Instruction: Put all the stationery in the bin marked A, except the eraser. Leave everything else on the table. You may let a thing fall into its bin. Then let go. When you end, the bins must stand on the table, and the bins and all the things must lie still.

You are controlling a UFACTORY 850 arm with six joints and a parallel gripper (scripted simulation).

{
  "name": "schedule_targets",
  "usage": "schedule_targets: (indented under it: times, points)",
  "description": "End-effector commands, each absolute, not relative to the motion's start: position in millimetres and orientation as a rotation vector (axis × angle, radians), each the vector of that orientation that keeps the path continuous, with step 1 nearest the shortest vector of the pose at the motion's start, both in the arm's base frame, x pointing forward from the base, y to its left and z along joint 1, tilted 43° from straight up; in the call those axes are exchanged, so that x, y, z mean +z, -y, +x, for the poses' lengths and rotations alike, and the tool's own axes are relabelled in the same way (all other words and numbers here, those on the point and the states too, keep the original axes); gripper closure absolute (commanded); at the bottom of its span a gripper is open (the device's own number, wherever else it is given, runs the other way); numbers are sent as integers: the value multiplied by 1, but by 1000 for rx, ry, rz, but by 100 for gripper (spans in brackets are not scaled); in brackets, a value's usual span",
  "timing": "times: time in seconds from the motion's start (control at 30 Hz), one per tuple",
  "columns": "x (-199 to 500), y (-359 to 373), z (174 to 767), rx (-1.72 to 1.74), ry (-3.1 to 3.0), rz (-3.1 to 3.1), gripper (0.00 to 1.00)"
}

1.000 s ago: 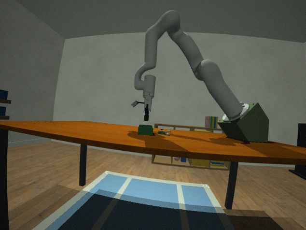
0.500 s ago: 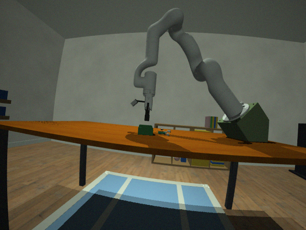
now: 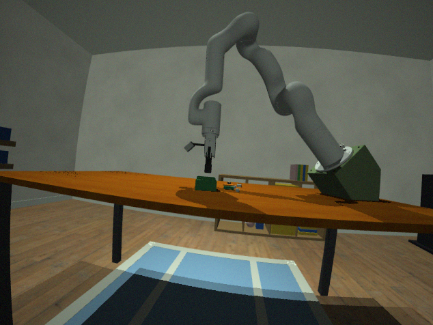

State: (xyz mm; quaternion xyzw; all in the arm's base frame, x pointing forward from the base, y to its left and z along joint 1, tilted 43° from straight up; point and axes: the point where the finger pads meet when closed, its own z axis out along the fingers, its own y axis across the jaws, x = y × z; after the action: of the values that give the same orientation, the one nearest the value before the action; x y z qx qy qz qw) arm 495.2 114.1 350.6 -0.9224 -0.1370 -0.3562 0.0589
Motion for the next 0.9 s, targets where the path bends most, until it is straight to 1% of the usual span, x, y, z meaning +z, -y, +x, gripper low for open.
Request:
schedule_targets:
  times: [0.0,0.53,0.87]
  points:
    - [344,-116,502,-1101,413,-2786,93]
    - [315,-125,528,-1101,413,-2786,93]
    - [314,-125,528,-1101,413,-2786,93]
